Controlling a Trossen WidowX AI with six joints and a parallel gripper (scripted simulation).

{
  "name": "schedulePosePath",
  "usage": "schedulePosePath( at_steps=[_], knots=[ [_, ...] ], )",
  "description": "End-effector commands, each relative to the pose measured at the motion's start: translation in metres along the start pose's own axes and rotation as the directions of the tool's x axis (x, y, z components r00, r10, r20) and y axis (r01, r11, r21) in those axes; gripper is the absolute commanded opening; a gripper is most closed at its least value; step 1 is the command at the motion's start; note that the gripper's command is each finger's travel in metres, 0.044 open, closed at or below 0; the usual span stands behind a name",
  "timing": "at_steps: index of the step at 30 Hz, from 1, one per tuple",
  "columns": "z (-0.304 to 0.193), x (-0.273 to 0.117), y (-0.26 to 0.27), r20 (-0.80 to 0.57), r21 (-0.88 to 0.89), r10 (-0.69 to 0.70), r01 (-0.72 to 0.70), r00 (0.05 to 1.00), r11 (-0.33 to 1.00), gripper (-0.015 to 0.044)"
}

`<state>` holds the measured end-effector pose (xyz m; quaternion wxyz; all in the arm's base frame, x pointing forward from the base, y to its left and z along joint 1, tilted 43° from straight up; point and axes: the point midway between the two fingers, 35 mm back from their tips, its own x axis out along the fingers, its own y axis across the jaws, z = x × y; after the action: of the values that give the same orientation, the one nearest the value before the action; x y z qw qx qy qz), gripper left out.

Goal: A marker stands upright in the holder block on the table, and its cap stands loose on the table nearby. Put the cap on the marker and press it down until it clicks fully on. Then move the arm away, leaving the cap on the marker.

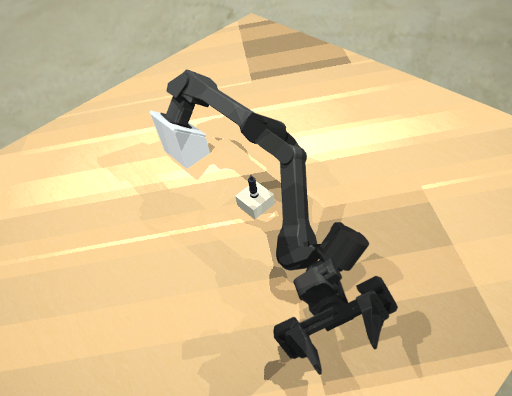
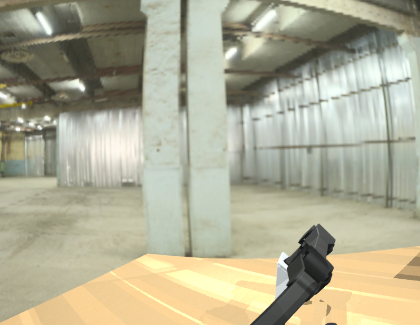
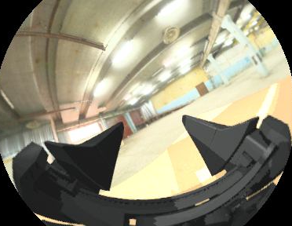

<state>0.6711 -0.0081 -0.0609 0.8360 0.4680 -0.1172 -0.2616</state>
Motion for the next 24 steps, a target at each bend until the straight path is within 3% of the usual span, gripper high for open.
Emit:
schedulePosePath(
  at_steps=[1,7,15,24],
  knots=[
    [0.0,0.0,0.001,-0.007,-0.01,-0.002,0.002,1.0,1.0,0.0374],
    [-0.005,-0.001,0.024,-0.241,-0.304,-0.084,0.007,0.967,0.953,0.0235],
    [0.004,-0.04,0.039,-0.553,-0.594,-0.271,-0.144,0.788,0.791,0.0235],
    [0.044,-0.136,0.042,-0.781,-0.62,-0.465,-0.424,0.417,0.66,0.0235]
  ],
)
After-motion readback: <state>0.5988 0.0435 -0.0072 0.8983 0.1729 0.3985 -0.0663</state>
